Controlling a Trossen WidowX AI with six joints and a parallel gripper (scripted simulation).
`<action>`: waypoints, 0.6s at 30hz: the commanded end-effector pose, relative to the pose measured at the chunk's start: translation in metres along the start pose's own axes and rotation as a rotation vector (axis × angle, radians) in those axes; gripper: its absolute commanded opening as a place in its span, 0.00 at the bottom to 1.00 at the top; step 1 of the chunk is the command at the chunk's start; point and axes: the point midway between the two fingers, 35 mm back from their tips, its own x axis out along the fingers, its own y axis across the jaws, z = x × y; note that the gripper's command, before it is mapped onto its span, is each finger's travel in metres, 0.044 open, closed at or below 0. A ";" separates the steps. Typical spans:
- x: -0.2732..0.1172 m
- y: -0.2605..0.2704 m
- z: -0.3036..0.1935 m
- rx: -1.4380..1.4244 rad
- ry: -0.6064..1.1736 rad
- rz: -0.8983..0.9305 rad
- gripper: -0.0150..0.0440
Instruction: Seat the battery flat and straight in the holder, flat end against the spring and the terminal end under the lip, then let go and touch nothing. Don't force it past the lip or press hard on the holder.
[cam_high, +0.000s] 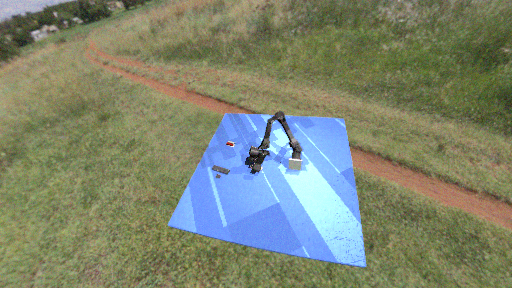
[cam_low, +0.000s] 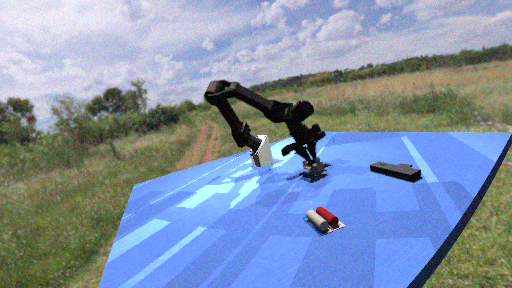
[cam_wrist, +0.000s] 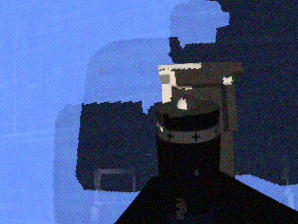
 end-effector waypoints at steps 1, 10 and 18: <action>0.003 0.004 -0.005 -0.006 0.036 0.015 0.36; 0.005 0.003 -0.005 0.009 0.087 0.031 0.36; 0.006 0.003 -0.004 0.013 0.133 0.032 0.36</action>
